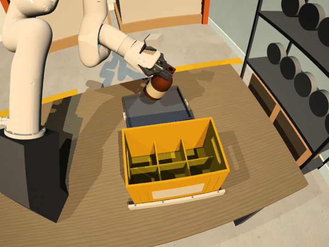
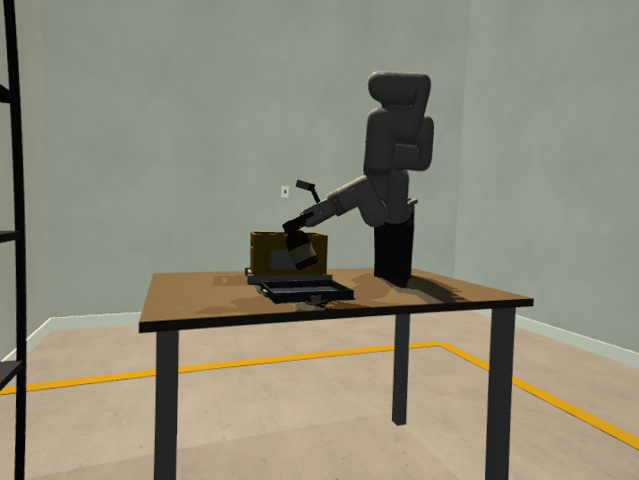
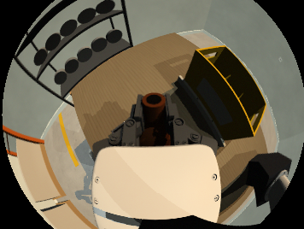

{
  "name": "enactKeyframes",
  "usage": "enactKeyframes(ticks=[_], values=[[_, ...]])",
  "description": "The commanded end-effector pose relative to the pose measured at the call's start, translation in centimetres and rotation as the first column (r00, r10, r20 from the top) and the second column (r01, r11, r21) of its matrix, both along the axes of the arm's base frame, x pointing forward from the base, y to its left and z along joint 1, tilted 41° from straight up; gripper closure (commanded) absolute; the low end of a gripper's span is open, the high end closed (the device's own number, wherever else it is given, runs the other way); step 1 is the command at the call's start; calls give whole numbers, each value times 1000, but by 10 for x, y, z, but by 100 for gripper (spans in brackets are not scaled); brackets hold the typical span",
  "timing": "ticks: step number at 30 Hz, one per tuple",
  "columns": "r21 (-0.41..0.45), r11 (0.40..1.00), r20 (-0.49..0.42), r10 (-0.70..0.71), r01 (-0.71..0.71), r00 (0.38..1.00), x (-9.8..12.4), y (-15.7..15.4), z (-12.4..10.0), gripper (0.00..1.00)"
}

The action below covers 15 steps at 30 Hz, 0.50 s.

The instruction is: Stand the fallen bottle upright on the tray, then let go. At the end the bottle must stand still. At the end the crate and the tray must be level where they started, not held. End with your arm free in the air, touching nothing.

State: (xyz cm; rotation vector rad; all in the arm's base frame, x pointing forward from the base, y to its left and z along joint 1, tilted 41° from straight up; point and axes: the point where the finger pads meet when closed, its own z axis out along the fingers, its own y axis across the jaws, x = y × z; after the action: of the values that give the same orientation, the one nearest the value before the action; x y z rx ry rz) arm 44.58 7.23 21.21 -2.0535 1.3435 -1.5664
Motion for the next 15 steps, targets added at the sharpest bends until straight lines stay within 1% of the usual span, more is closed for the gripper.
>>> enactKeyframes(ticks=[1, 15], values=[[-12, 1000, 15, -17, 18, 1000, 0, 0, 1, 100], [-52, 996, 62, -68, 71, 996, -1, 0, 1, 100]])
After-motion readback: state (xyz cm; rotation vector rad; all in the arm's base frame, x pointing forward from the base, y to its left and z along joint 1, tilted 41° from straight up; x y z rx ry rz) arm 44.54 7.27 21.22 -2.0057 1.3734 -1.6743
